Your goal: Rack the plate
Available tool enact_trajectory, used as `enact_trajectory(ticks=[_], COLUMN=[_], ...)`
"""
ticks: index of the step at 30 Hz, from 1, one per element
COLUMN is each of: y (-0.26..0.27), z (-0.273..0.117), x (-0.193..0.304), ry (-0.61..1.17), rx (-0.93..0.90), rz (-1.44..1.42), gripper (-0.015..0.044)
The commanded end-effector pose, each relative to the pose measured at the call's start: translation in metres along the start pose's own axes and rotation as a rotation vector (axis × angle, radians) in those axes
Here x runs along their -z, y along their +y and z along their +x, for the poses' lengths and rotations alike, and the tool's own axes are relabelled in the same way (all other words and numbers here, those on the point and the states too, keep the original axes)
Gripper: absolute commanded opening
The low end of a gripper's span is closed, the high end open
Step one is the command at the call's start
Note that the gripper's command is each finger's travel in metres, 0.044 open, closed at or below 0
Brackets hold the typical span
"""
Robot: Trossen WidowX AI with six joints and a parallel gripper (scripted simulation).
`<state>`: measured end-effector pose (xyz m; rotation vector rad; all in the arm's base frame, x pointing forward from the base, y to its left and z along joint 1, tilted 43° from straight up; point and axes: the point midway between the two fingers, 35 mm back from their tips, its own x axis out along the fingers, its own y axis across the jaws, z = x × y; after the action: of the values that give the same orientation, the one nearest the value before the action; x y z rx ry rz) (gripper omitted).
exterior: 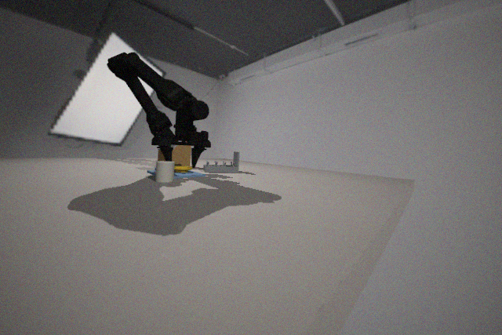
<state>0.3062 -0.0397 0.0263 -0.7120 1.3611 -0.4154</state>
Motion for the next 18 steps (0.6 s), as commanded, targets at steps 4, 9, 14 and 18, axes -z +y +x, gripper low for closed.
enact_trajectory(ticks=[4, 9, 14, 18], y=[-0.0005, -0.0005, -0.0005, -0.0005], z=[0.0098, 0.0098, 0.0098, 0.0098], x=[0.0018, 0.0018, 0.0018, 0.0018], ry=[0.004, 0.004, 0.004, 0.004], rx=[0.005, 0.005, 0.005, 0.005], rz=[-0.006, -0.006, -0.006, -0.006], gripper=[0.04, 0.0373, 0.036, 0.0333])
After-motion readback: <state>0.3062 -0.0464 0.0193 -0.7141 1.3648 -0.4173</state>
